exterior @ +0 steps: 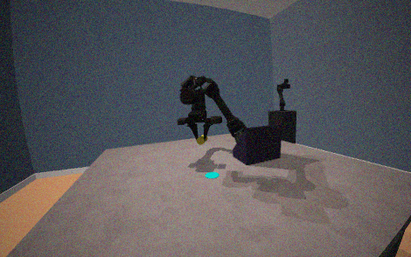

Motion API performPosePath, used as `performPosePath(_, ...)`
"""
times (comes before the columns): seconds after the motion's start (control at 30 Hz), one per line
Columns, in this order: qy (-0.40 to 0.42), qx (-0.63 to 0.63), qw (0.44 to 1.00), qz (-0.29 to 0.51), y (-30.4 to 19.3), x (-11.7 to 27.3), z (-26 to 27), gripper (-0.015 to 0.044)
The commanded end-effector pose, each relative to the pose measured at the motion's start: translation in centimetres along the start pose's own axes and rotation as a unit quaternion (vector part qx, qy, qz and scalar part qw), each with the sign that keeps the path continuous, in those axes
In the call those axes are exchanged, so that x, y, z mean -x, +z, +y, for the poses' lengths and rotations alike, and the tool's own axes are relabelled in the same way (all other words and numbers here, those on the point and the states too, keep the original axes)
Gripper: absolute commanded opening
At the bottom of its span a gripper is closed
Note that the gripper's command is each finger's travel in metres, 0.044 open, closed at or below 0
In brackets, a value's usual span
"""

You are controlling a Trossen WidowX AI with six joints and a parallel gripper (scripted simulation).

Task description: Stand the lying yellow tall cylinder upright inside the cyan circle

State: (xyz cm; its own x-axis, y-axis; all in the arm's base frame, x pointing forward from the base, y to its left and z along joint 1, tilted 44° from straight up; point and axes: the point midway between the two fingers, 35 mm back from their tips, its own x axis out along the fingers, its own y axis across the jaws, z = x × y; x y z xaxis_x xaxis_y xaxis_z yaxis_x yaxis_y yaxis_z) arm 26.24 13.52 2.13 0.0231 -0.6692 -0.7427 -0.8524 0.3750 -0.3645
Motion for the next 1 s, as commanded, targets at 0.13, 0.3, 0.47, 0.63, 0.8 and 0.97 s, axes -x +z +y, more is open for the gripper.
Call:
performPosePath(0.13, 0.0, 0.048, 0.999, -0.001, 1.8, 0.1, 2.1, 0.0105)
performPosePath(0.3, -0.001, 0.077, 0.997, 0.001, 2.8, 0.0, 3.5, 0.0105)
performPosePath(0.47, -0.002, 0.104, 0.995, 0.004, 3.6, -0.1, 4.9, 0.0105)
performPosePath(0.63, 0.002, 0.107, 0.994, 0.001, 3.7, -0.2, 5.1, 0.0105)
performPosePath(0.8, 0.017, 0.105, 0.994, -0.011, 3.7, -0.5, 5.2, 0.0105)
performPosePath(0.97, 0.031, 0.102, 0.994, -0.024, 3.7, -0.9, 5.3, 0.0105)
